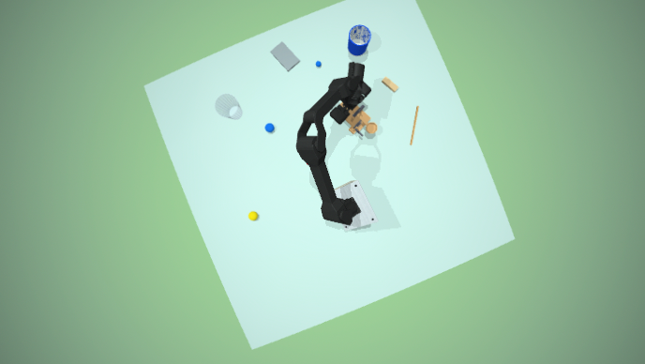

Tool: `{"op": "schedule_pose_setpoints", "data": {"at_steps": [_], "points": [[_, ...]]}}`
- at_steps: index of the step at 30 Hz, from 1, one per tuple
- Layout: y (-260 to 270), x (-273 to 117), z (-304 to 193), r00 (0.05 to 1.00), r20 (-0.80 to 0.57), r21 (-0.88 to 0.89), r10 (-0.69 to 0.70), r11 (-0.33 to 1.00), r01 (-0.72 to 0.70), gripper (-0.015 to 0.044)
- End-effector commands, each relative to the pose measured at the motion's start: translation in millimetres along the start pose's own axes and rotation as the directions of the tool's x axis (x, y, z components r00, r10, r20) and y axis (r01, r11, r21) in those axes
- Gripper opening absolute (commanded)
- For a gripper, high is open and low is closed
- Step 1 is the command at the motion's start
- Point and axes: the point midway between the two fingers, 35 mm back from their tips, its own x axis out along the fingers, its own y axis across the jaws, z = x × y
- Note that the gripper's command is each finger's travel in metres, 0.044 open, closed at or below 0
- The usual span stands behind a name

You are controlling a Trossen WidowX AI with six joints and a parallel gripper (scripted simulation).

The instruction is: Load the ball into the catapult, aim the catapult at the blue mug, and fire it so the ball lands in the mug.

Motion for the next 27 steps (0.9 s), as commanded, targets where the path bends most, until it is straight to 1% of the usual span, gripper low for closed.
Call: {"op": "schedule_pose_setpoints", "data": {"at_steps": [1, 4, 5, 11, 19, 27], "points": [[-1, -3, 0, 1.0, 0.0, -0.001, -0.002, 1.0, 0.002, 0.0085], [-1, -39, 0, 1.0, -0.001, 0.0, -0.003, 1.0, 0.003, 0.0006], [-1, -48, 0, 1.0, -0.001, 0.0, -0.002, 1.0, 0.002, 0.0], [-1, -50, 0, 1.0, -0.001, 0.022, -0.002, 1.0, 0.002, 0.0], [-1, -50, 0, 1.0, -0.001, 0.283, -0.001, 0.959, 0.001, 0.0], [-5, -49, -1, 1.0, -0.001, 0.531, 0.0, 0.847, 0.001, 0.0]]}}
